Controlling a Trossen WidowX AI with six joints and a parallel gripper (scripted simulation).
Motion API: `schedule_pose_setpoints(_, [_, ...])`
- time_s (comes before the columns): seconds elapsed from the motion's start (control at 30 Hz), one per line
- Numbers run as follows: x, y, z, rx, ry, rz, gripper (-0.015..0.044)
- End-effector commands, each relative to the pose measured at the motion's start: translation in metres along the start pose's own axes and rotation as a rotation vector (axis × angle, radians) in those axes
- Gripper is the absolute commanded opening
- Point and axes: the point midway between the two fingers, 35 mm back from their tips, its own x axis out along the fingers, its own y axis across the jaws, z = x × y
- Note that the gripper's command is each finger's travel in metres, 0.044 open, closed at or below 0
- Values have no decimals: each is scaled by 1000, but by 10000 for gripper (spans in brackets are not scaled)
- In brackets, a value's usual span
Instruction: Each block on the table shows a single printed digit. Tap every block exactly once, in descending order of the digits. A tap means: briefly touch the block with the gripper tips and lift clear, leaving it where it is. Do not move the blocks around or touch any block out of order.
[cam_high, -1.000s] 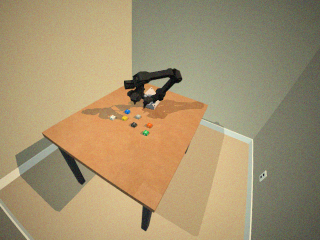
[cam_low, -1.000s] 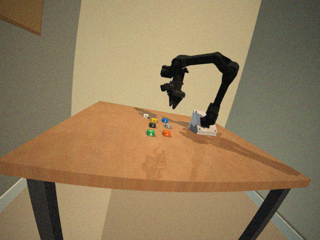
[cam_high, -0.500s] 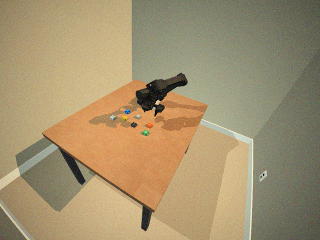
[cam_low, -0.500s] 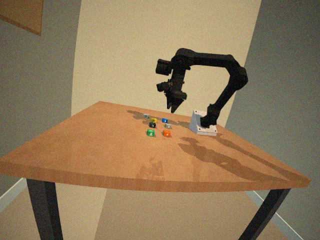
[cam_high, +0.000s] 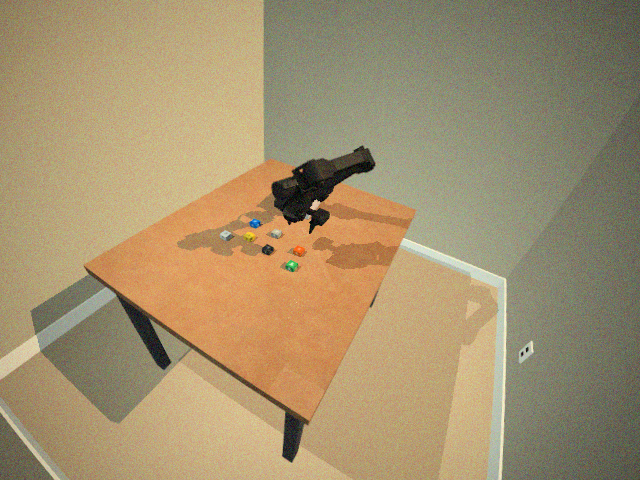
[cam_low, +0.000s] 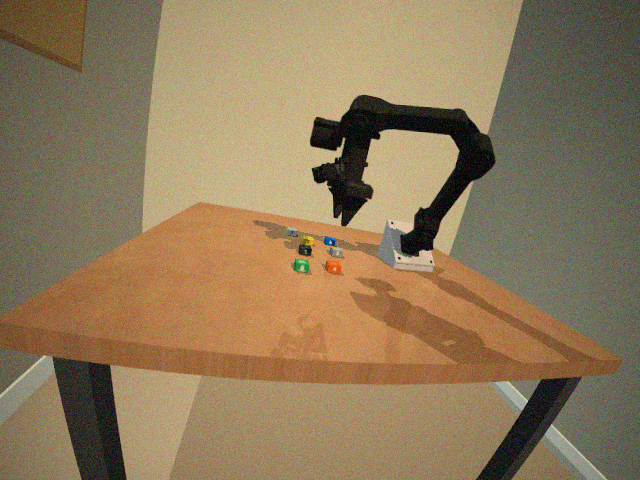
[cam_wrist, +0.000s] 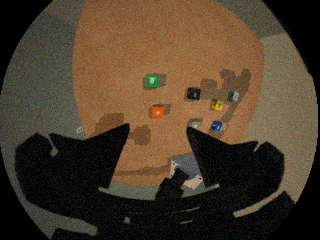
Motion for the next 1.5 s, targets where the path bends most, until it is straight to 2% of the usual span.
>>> schedule_pose_setpoints(0.0, [-2, 5, 23, -3, -6, 3, 400])
schedule_pose_setpoints(0.17, [-1, 15, 65, -5, -8, 4, 400])
schedule_pose_setpoints(0.83, [-1, 15, 66, -5, -8, 4, 400])
schedule_pose_setpoints(0.9, [-1, -1, 65, -5, -9, 0, 400])
schedule_pose_setpoints(1.0, [-1, -67, 53, -3, -9, -6, 400])
schedule_pose_setpoints(1.1, [0, -98, 42, -4, -7, -2, 400])
schedule_pose_setpoints(1.47, [0, -100, 42, -4, -7, -2, 400])
